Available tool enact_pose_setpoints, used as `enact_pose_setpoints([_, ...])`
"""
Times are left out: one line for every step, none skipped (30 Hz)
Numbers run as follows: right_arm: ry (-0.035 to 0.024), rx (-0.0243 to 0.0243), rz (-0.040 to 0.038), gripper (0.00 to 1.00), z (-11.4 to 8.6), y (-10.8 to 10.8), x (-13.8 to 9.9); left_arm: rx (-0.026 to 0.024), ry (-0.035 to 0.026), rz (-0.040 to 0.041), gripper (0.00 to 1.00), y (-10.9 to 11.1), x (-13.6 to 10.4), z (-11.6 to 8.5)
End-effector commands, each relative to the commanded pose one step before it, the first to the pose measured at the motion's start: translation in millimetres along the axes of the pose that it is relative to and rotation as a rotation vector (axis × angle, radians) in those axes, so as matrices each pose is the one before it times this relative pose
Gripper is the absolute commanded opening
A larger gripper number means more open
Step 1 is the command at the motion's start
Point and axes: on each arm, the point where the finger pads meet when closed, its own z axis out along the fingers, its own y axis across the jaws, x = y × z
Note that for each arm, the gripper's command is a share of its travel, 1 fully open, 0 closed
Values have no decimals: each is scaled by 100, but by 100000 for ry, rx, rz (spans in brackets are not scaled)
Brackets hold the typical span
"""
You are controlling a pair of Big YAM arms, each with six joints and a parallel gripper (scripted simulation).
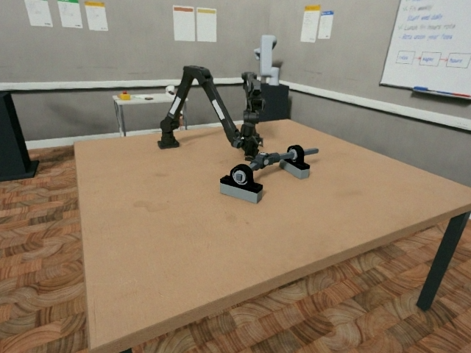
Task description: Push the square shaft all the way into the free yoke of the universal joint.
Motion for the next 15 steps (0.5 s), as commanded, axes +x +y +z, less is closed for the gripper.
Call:
enact_pose_setpoints([7310,-7950,-3690,100,1422,10475,2875,694,-3945,-525,64,-332,-1305,-141])
enact_pose_setpoints([1130,-97,-4312,100,206,481,-5,-348,238,-72,64,123,72,49])
enact_pose_setpoints([1219,212,-4648,100,616,547,-366,-40,-13,14,64,14,4,-3])
enact_pose_setpoints([1579,340,-5333,100,702,568,-368,32,-12,32,64,-11,4,-3])
enact_pose_setpoints([2092,263,-5151,100,543,579,-68,24,-9,24,64,-9,3,-2])
enact_pose_setpoints([2670,439,-6417,100,719,639,-110,23,-9,23,64,-8,3,-2])
enact_pose_setpoints([3084,2090,-6723,100,894,-848,718,13,-5,13,64,-5,2,-1])
enact_pose_setpoints([1782,460,-4286,100,501,293,-107,6,-2,6,64,-2,1,-1])
enact_pose_setpoints([0,0,0,100,0,0,0,0,0,0,64,0,0,0])
enact_pose_setpoints([0,0,0,100,0,0,0,0,0,0,64,0,0,0])
enact_pose_setpoints([1809,754,-5743,100,503,186,-101,3,-1,3,64,-1,0,0])
enact_pose_setpoints([1956,531,-4490,100,490,206,-111,2,-1,2,64,-1,0,0])
enact_pose_setpoints([2025,594,-4327,100,326,69,41,1,0,1,64,0,0,0])
enact_pose_setpoints([3258,2103,-5359,100,696,-1058,1200,0,0,0,64,0,0,0])
enact_pose_setpoints([2202,611,-4411,100,252,-7,110,0,0,0,64,0,0,0])
